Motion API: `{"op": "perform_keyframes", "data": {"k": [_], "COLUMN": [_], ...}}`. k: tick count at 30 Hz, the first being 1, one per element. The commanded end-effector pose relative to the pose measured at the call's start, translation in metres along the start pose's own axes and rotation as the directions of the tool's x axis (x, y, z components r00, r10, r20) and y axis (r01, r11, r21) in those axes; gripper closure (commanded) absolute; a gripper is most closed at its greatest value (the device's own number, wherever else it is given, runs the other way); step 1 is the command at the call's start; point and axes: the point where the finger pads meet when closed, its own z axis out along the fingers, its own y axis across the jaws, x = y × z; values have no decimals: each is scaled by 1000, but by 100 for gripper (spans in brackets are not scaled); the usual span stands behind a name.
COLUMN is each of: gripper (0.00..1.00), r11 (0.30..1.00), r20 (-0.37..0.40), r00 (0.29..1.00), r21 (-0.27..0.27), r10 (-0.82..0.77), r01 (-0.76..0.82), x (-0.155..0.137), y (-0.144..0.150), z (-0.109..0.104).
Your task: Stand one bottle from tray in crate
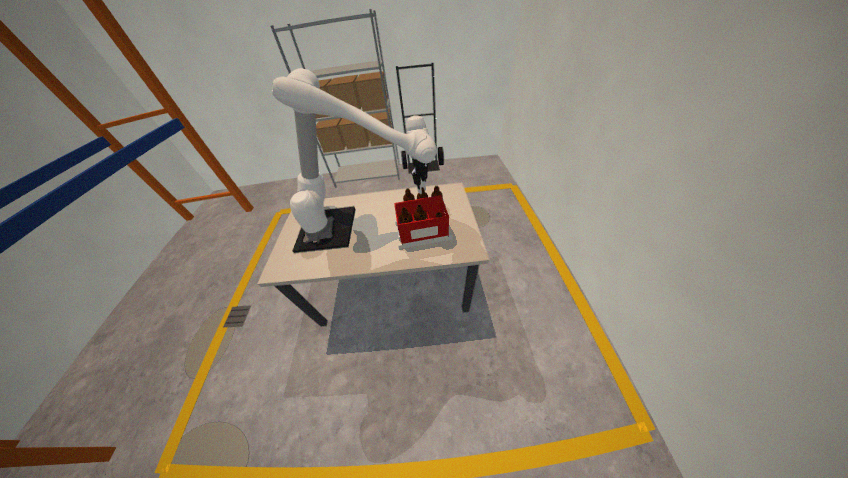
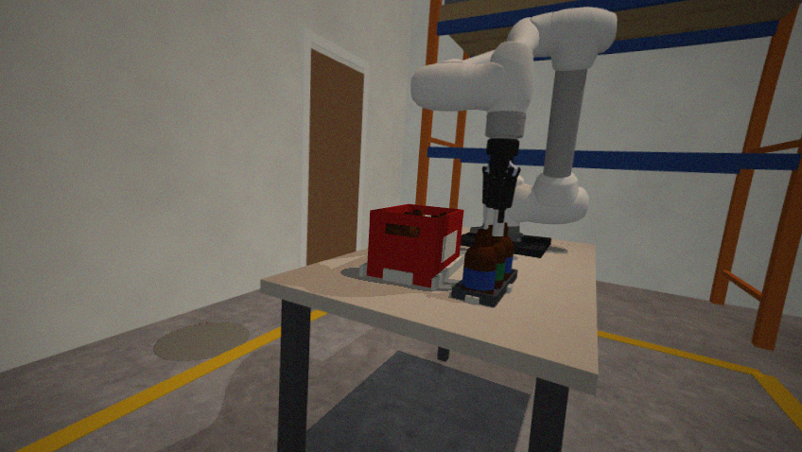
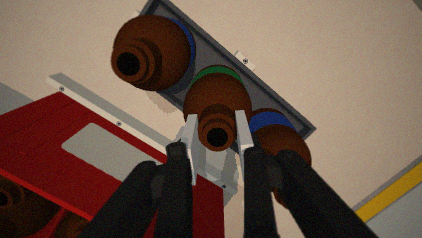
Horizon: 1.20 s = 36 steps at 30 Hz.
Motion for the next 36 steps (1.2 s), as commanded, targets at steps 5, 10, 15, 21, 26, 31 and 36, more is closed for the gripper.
{"op": "perform_keyframes", "data": {"k": [5,10,15,21,26,31,36], "gripper": [100,100,100,100,100,100,100], "r11": [1000,1000,1000,1000,1000,1000,1000], "r20": [0,0,0,0,0,0,0], "r00": [1000,1000,1000,1000,1000,1000,1000], "r21": [0,0,0,0,0,0,0], "r10": [0,0,0,0,0,0,0], "r01": [0,0,0,0,0,0,0], "x": [0,0,0,0,-1,-1,-1], "y": [0,0,0,0,1,1,1], "z": [-2,-6,-11,-16,-21,-27,-32]}}
